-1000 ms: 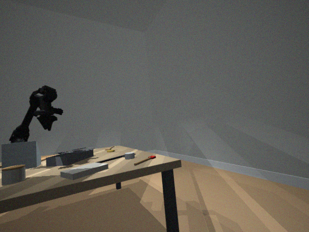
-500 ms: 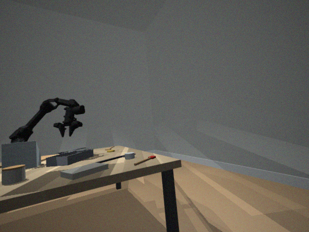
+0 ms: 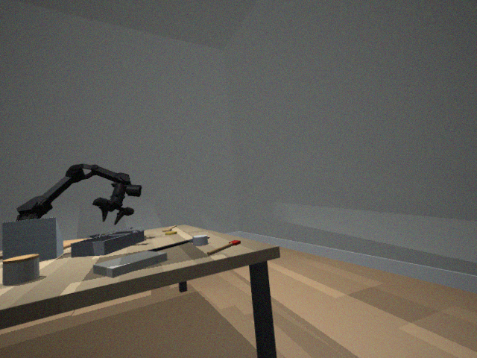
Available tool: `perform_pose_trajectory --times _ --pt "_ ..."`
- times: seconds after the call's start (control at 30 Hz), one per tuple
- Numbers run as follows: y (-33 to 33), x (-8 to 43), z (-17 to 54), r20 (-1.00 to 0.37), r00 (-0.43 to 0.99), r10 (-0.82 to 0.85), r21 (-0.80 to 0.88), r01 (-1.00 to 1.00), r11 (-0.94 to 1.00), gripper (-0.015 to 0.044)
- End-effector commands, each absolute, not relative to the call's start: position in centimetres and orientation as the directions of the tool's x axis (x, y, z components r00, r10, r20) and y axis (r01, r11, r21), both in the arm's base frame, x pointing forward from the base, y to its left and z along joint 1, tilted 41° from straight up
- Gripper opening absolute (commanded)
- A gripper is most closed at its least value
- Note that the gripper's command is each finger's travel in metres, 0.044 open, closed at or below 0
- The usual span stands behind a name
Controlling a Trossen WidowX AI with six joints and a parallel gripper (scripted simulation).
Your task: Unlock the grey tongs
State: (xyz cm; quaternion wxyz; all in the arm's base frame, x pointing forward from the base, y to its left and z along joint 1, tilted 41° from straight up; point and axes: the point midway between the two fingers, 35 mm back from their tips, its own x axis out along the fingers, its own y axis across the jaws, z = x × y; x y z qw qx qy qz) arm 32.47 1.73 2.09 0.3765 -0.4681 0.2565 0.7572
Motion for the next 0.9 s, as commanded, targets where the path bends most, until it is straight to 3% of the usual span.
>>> perform_pose_trajectory --times 0.0,0.87 --pt "6.6 31.3 3.6 -0.914 -0.300 0.273 -0.082 -0.522 -0.849 0.0260" --pt "6.9 32.4 3.7 -0.913 -0.301 0.274 -0.082 -0.523 -0.848 0.0260"
